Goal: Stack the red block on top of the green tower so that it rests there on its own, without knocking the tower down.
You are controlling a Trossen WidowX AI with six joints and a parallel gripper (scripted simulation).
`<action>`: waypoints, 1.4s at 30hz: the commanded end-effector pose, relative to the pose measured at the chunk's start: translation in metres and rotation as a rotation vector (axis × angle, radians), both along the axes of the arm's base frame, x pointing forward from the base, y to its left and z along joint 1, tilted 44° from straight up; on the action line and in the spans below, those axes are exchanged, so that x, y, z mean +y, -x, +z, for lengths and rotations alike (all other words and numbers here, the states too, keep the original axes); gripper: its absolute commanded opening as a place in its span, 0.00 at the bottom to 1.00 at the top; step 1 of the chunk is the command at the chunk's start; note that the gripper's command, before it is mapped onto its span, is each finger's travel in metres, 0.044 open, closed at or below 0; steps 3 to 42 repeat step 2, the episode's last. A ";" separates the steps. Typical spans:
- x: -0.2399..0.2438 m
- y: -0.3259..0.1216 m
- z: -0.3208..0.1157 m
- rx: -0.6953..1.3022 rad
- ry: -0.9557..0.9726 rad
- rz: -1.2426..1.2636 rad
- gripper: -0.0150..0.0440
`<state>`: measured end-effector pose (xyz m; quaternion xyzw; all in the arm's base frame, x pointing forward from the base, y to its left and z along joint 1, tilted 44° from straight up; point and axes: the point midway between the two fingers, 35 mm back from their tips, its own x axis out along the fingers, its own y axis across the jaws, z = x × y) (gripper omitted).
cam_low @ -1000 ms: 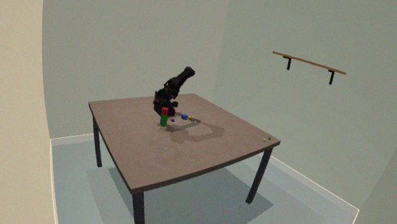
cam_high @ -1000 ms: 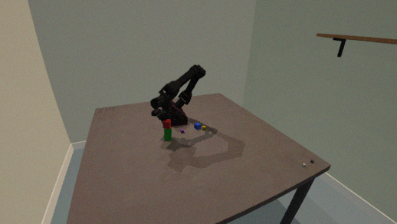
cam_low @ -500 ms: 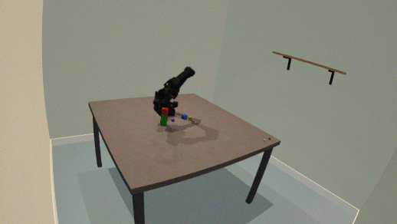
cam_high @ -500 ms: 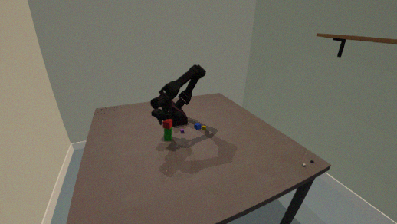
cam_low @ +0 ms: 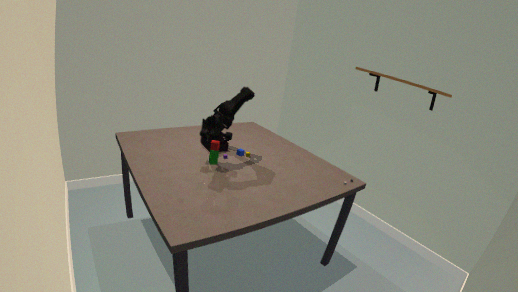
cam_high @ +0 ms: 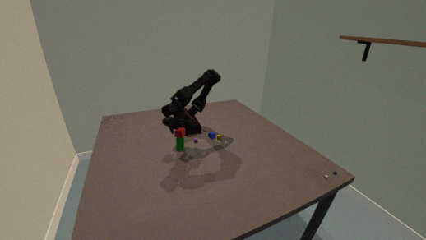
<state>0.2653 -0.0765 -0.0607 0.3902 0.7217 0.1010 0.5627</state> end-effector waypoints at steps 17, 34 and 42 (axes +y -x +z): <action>0.000 0.000 0.000 0.000 0.000 0.000 1.00; 0.000 0.000 0.000 0.000 0.000 0.000 1.00; 0.000 0.000 0.000 0.000 0.000 0.000 1.00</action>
